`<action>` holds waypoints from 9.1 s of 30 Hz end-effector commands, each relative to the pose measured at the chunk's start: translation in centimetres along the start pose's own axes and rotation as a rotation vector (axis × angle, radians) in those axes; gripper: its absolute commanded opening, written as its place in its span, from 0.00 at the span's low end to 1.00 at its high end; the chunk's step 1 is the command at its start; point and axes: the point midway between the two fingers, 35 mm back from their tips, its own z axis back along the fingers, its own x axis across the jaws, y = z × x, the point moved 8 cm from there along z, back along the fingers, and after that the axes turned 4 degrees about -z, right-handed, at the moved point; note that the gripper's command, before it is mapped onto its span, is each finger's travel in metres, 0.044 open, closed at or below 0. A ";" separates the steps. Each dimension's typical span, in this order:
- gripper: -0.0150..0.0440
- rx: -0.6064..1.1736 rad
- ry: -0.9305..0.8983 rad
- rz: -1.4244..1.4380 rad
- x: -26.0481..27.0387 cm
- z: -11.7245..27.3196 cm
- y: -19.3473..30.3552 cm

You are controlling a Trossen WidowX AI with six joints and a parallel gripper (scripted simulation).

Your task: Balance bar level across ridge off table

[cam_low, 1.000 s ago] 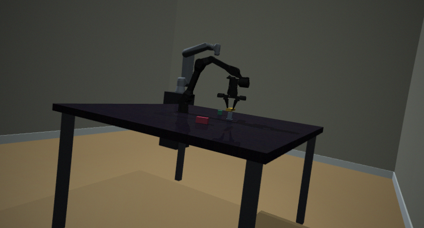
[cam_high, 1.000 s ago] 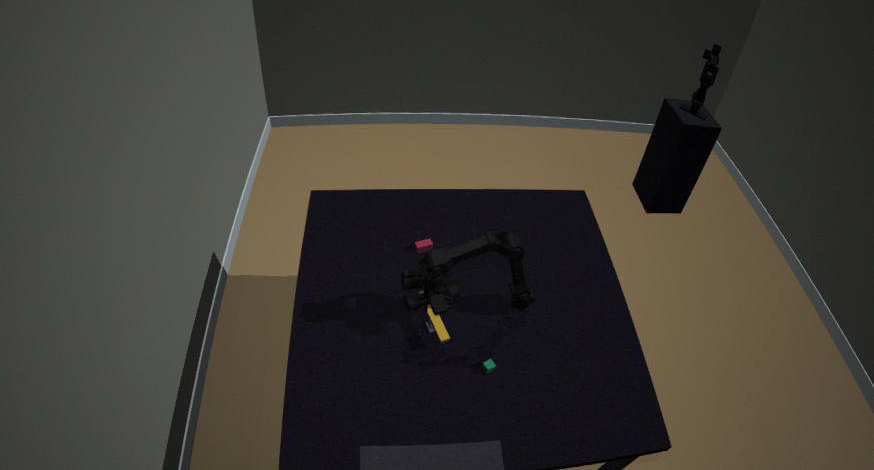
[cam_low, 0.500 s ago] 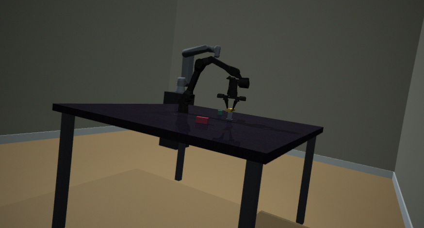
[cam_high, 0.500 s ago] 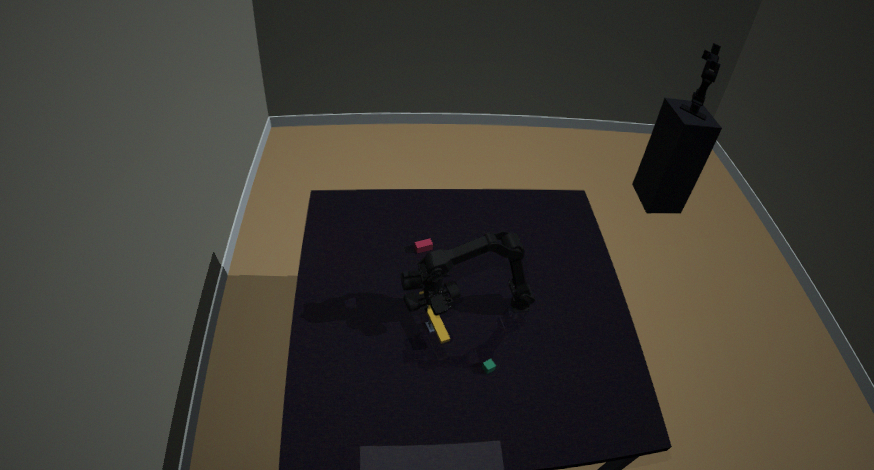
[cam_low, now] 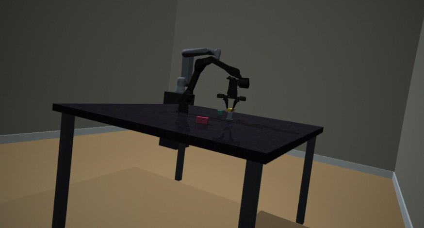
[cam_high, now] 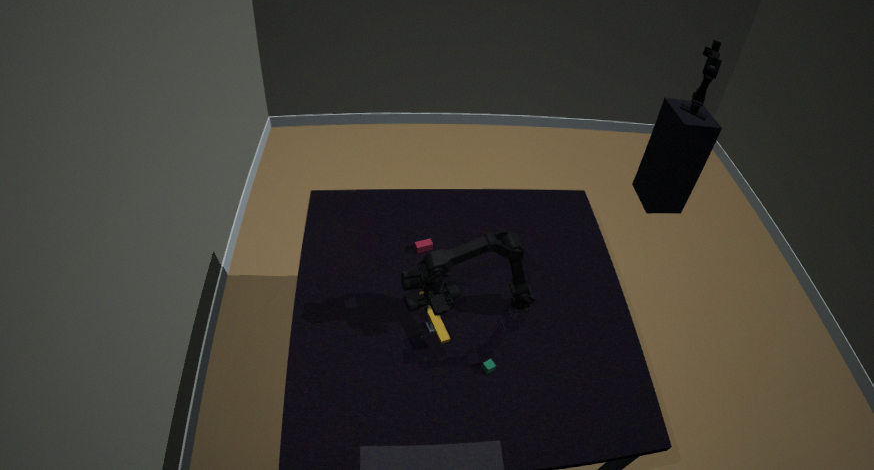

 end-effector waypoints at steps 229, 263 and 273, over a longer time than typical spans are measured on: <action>0.54 0.000 0.004 0.001 0.0 -1.0 0.0; 0.88 0.000 0.004 0.001 0.0 -1.0 0.0; 1.00 0.000 0.004 0.001 -0.5 2.9 0.1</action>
